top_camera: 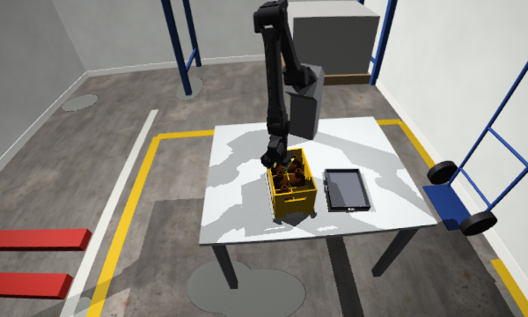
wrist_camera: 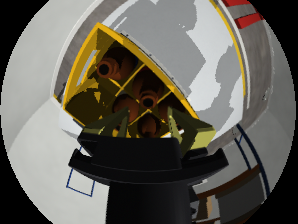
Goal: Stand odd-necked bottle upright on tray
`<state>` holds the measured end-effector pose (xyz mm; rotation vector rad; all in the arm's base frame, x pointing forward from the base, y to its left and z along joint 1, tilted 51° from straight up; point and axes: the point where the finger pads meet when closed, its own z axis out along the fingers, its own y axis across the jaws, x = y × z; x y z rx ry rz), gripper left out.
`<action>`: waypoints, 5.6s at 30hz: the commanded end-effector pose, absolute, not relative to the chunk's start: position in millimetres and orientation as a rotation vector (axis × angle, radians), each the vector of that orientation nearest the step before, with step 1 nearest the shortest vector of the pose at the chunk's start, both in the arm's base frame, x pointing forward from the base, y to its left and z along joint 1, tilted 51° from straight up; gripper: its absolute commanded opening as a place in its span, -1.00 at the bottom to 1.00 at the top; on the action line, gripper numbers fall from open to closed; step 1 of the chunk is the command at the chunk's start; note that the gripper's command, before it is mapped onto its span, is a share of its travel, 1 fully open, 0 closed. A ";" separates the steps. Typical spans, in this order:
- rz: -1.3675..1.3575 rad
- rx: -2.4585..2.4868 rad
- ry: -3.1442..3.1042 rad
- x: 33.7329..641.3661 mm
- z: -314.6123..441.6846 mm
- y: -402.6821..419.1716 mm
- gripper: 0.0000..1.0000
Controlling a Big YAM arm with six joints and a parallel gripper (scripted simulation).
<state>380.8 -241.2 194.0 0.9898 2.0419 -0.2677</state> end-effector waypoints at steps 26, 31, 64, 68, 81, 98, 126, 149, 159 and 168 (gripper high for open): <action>-0.276 0.987 2.029 385.9 201.9 -250.1 0.21; -0.276 0.987 2.029 386.1 202.2 -250.2 0.21; -0.275 0.989 2.036 385.3 200.3 -249.6 0.21; -0.275 0.989 2.036 385.3 200.3 -249.6 0.21; -0.275 0.989 2.036 385.2 200.2 -249.5 0.21; -0.275 0.989 2.035 383.6 198.2 -248.4 0.21; -0.275 0.989 2.035 383.6 198.2 -248.4 0.21; -0.277 0.985 2.022 389.2 199.7 -253.2 0.21; -0.277 0.985 2.025 392.8 193.3 -256.6 0.21; -0.277 0.985 2.025 399.3 186.4 -262.2 0.21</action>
